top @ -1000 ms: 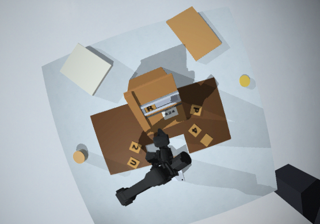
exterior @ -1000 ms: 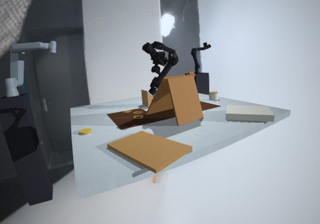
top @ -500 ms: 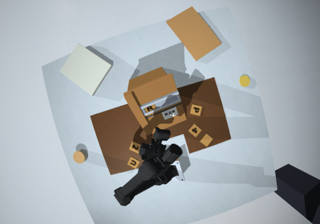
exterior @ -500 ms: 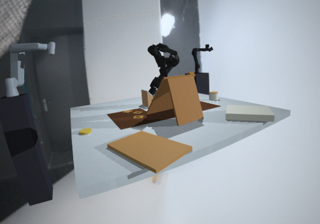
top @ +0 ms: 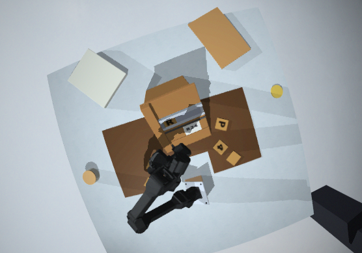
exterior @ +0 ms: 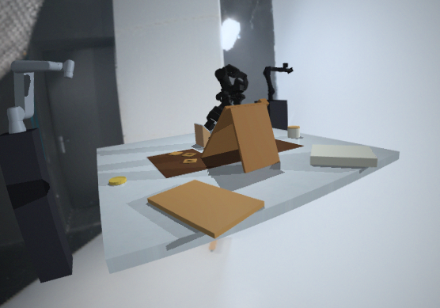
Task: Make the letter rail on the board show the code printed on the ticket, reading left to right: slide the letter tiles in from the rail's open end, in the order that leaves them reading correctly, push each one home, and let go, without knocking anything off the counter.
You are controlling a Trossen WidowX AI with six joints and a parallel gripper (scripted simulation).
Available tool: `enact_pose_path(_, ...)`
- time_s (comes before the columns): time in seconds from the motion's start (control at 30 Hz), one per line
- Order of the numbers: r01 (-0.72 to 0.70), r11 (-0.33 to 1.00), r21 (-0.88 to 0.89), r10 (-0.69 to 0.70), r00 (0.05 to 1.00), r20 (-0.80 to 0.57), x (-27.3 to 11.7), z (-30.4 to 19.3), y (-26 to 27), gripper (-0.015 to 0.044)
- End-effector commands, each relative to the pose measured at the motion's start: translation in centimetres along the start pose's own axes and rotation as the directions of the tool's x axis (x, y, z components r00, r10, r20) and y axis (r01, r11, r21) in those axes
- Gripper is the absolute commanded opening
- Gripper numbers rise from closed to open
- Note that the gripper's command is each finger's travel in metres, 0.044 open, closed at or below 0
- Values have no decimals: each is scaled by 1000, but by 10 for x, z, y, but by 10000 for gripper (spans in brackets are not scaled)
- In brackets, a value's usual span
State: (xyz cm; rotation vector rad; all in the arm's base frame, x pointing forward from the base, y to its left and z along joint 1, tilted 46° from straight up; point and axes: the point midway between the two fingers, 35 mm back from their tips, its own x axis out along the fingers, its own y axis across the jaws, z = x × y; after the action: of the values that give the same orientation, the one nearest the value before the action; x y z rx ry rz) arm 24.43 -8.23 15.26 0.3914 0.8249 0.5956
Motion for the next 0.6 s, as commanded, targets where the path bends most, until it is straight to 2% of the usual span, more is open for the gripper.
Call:
enact_pose_path(0.0,31,786,617,66,989,-134,39,-13,44,340)
enact_pose_path(0.3,129,513,849,99,973,-208,58,-21,69,340)
enact_pose_path(0.57,240,219,946,122,955,-271,72,-30,90,340)
